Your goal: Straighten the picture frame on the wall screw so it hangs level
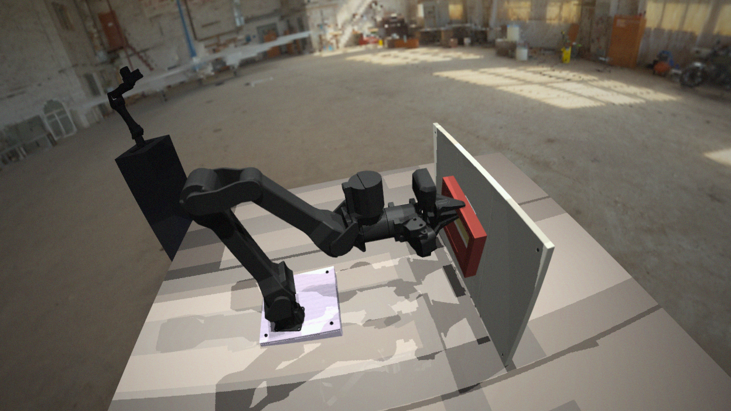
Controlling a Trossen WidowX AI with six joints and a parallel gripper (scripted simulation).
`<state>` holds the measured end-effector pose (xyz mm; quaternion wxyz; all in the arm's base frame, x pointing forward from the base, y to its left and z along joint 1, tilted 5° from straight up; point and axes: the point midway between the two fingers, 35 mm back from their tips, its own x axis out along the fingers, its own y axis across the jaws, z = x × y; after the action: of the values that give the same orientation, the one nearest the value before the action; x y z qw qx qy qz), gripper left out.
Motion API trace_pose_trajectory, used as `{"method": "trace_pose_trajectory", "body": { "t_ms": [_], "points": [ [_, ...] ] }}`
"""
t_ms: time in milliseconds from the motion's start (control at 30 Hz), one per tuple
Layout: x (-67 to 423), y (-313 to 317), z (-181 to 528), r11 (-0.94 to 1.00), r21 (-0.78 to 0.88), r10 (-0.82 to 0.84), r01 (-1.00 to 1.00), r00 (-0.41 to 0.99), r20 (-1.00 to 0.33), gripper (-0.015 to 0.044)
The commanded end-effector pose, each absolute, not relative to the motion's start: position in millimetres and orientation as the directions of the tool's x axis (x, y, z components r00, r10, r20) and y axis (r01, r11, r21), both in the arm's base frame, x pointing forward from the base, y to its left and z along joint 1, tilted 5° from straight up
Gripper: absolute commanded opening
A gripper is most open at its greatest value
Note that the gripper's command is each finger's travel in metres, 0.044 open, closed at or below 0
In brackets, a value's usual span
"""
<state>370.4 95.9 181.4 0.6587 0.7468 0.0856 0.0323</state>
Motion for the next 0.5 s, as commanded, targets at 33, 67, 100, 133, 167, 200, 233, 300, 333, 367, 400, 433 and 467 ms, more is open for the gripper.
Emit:
{"method": "trace_pose_trajectory", "body": {
  "t_ms": [33,67,100,133,167,200,233,300,333,367,400,433,467],
  "points": [
    [370.3,95.9,181.2,-0.113,0.99,0.17,0.084,0.983,-0.064,0.0],
    [370.3,95.9,181.2,-0.102,0.991,0.17,0.082,0.983,-0.064,0.0],
    [370.4,96.0,181.2,-0.077,0.994,0.17,0.078,0.983,-0.064,0.0],
    [370.4,96.0,181.2,-0.062,0.995,0.17,0.075,0.983,-0.064,0.0],
    [370.4,96.0,181.2,-0.062,0.995,0.17,0.075,0.983,-0.064,0.0],
    [370.4,96.0,181.3,-0.051,0.996,0.17,0.074,0.983,-0.064,0.0],
    [370.4,96.0,181.3,-0.041,0.997,0.17,0.072,0.983,-0.064,0.0],
    [370.4,96.0,181.3,-0.041,0.997,0.17,0.072,0.983,-0.064,0.0],
    [370.4,96.0,181.3,-0.041,0.997,0.17,0.072,0.983,-0.064,0.0],
    [370.4,96.1,181.4,-0.028,0.997,0.17,0.07,0.983,-0.064,0.0],
    [370.3,96.1,181.4,-0.015,0.998,0.17,0.068,0.983,-0.064,0.0],
    [370.3,96.1,181.4,-0.015,0.998,0.17,0.068,0.983,-0.064,0.0],
    [370.3,96.1,181.4,-0.015,0.998,0.17,0.068,0.983,-0.064,0.0]
  ]
}}
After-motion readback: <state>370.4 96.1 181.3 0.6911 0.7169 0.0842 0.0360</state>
